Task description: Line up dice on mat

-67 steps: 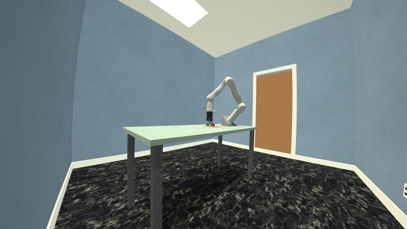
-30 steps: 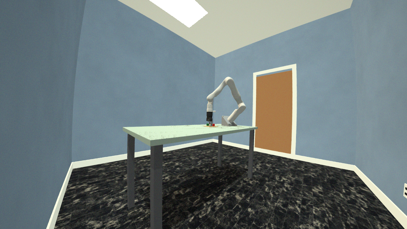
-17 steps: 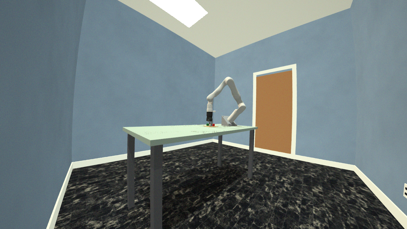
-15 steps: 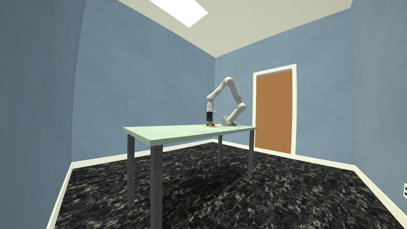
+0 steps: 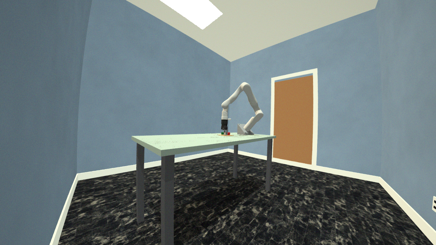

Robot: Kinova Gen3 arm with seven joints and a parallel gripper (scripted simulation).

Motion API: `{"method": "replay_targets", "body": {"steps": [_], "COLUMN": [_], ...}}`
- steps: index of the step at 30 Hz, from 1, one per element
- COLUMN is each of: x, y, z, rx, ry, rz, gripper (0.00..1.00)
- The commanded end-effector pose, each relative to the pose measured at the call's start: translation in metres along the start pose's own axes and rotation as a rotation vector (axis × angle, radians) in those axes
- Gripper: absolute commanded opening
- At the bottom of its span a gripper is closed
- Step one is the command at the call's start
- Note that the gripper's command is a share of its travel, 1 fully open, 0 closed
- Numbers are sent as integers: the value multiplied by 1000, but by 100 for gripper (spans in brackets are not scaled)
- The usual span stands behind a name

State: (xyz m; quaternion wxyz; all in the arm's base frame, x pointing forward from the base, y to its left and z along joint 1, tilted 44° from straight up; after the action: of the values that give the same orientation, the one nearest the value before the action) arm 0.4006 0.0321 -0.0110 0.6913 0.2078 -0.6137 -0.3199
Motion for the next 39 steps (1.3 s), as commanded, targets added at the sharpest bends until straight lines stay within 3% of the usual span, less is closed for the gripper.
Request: {"method": "replay_targets", "body": {"steps": [1, 5, 6, 8, 9, 24, 31, 39], "x": [1, 1, 1, 1, 1, 4, 20, 63], "y": [0, 0, 0, 0, 0, 0, 0, 0], "z": [-1, -1, -1, -1, -1, -1, 0, 0], "rx": [0, 0, 0, 0, 0, 0, 0, 0], "ry": [-2, -2, -2, -2, -2, -2, -2, -2], "rz": [1, 1, 1, 1, 1, 1, 1, 1], "gripper": [69, 75, 81, 81, 87, 87, 87, 87]}}
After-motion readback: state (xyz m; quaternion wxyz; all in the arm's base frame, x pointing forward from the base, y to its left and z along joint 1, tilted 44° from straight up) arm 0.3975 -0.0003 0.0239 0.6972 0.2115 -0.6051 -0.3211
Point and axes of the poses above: the point where the finger pads meet when closed, its own x axis back along the fingers, its own y axis across the jaws, z = x × y, the point moved 4 cm from there along x, back along the fingers, and after that the axes turned 13 degrees about -x, right-handed, at the moved point
